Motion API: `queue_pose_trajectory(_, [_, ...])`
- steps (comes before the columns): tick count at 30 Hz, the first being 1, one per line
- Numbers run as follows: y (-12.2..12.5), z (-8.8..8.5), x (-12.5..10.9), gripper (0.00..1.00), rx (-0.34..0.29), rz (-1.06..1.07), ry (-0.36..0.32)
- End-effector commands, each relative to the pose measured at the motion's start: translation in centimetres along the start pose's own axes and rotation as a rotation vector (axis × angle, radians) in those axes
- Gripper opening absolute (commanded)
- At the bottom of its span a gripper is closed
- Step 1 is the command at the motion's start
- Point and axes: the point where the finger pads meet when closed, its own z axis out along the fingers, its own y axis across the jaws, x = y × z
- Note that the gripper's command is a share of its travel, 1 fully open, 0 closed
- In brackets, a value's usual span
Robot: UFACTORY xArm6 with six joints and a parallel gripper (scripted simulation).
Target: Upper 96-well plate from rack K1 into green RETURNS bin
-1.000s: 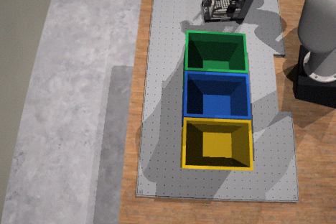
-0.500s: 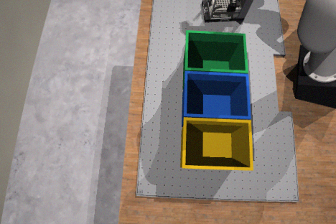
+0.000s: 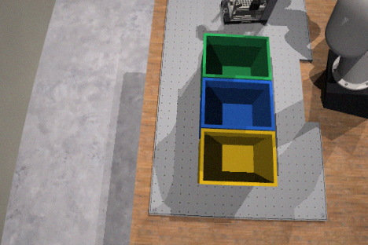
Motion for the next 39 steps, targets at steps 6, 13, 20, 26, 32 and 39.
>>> queue_pose_trajectory(6, [0.1, -1.7, 0.1, 0.0, -0.001, 0.0, 0.0])
queue_pose_trajectory(13, [0.1, -2.8, 0.1, 0.0, -0.001, 0.0, 0.0])
queue_pose_trajectory(20, [0.1, -3.7, 0.1, 0.0, -0.001, 0.0, 0.0])
queue_pose_trajectory(26, [0.1, -4.7, 0.1, 0.0, -0.001, 0.0, 0.0])
queue_pose_trajectory(32, [0.1, -5.4, 0.1, 0.0, -0.001, 0.0, 0.0])
queue_pose_trajectory(39, [0.1, -6.5, 0.1, 0.0, -0.001, 0.0, 0.0])
